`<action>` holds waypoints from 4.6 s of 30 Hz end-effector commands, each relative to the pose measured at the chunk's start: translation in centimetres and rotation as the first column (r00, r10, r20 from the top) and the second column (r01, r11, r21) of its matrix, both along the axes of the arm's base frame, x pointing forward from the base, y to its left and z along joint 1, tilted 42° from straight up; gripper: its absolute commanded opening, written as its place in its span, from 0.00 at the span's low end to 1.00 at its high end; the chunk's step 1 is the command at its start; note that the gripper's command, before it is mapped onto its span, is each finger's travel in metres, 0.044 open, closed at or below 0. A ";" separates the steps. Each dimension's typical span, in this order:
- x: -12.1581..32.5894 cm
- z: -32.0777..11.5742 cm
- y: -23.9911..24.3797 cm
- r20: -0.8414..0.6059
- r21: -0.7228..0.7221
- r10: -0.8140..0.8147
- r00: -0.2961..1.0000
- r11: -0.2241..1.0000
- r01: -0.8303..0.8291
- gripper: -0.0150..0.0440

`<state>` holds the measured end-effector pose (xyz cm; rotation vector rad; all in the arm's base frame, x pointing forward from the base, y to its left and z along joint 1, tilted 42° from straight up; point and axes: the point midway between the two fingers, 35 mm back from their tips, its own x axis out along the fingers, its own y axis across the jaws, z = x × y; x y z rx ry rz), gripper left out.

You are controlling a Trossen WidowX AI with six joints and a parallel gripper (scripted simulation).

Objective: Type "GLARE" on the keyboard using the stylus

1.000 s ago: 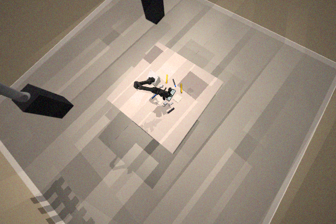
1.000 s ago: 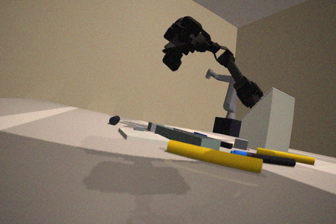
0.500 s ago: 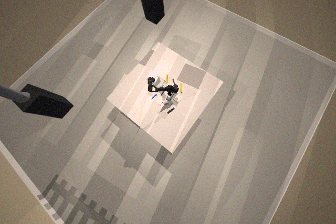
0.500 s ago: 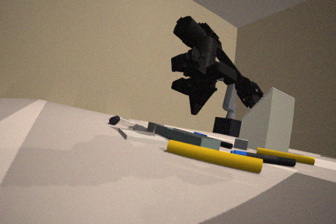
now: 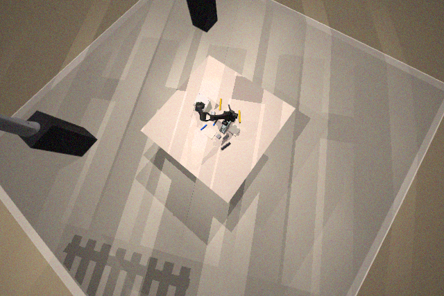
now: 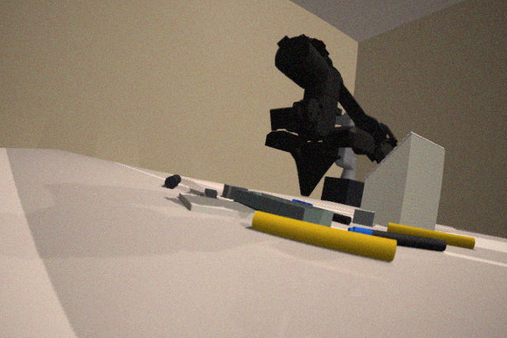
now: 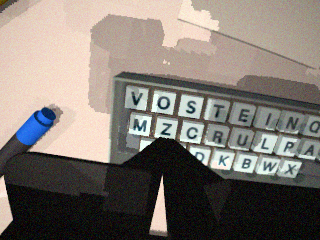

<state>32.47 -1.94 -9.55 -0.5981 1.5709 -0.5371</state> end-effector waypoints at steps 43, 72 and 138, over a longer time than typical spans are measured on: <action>-2.5 6.5 -7.3 -0.005 -0.014 -0.004 1.000 1.000 0.004 0.25; -2.5 6.1 2.2 -0.004 -0.006 -0.004 1.000 1.000 0.004 0.25; -19.7 17.1 -15.0 0.958 0.267 -0.221 -0.180 0.475 0.839 0.51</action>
